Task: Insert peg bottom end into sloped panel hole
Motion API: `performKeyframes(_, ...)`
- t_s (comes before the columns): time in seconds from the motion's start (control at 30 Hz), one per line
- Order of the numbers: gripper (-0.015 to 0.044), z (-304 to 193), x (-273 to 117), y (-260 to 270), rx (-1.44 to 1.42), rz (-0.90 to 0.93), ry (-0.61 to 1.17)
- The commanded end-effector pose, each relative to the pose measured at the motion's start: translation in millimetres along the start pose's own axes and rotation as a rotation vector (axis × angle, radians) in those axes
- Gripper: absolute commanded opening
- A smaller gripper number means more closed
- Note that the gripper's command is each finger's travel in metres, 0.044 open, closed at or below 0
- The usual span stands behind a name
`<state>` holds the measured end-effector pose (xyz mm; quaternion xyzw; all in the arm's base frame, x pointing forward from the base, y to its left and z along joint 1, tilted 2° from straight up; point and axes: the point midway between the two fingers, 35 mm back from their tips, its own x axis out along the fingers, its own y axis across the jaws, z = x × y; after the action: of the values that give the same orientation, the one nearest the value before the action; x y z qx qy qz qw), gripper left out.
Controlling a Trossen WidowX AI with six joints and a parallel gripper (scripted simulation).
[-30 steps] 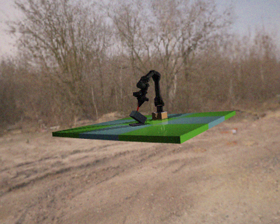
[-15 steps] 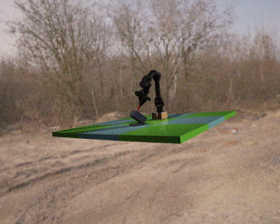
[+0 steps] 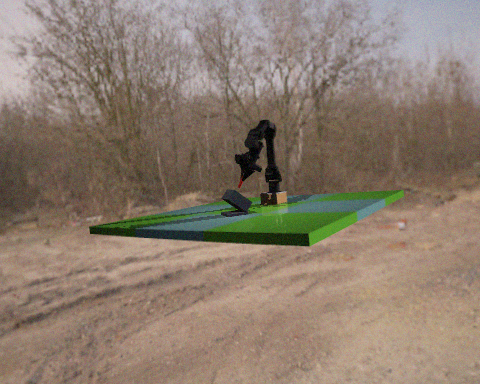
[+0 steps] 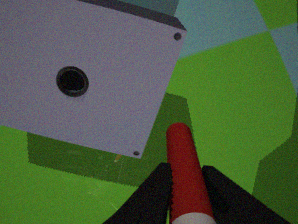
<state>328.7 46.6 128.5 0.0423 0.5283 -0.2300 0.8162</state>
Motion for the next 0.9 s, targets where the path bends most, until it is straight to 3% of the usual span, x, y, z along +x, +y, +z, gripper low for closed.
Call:
performKeyframes(0.0, 0.0, 0.3, -3.6, 4.4, 0.003, 0.003, -0.02)
performKeyframes(0.87, 0.0, -6.7, -25.3, 33.2, -0.017, 0.034, -0.119)
